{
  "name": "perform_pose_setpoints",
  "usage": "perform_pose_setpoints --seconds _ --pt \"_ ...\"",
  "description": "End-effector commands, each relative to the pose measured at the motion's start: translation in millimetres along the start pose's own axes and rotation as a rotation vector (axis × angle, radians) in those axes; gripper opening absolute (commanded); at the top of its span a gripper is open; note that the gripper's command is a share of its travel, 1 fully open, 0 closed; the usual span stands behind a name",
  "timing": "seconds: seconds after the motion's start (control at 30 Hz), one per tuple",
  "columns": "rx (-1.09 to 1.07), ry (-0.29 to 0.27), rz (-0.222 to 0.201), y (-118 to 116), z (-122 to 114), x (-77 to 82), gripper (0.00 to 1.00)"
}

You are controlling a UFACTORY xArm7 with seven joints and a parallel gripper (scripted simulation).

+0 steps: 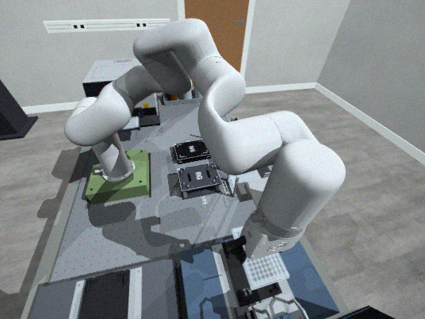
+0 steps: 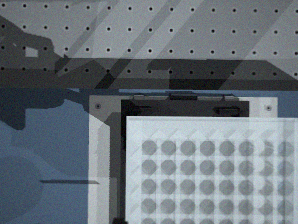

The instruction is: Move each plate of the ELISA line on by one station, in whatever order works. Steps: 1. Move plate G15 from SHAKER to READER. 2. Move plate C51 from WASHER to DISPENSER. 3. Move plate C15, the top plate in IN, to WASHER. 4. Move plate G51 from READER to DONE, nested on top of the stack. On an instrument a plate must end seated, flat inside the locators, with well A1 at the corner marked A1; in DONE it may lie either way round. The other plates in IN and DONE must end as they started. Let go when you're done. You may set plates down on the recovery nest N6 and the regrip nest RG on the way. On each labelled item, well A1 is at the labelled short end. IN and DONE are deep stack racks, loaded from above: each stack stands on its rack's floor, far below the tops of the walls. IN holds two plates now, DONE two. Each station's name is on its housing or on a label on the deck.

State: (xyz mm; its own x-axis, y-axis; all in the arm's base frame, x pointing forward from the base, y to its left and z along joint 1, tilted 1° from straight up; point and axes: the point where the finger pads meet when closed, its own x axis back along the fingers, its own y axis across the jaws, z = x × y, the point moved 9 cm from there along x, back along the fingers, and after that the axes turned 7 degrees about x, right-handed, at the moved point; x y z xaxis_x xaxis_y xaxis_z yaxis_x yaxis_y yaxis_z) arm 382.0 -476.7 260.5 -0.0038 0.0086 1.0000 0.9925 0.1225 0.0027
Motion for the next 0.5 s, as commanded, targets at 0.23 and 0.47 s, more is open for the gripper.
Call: perform_pose_setpoints --seconds 0.23,0.47 --pt "-0.002 -0.004 -0.002 1.7 19.2 2.6 0.0" --pt "-0.002 -0.004 -0.002 3.8 42.5 2.5 0.0"
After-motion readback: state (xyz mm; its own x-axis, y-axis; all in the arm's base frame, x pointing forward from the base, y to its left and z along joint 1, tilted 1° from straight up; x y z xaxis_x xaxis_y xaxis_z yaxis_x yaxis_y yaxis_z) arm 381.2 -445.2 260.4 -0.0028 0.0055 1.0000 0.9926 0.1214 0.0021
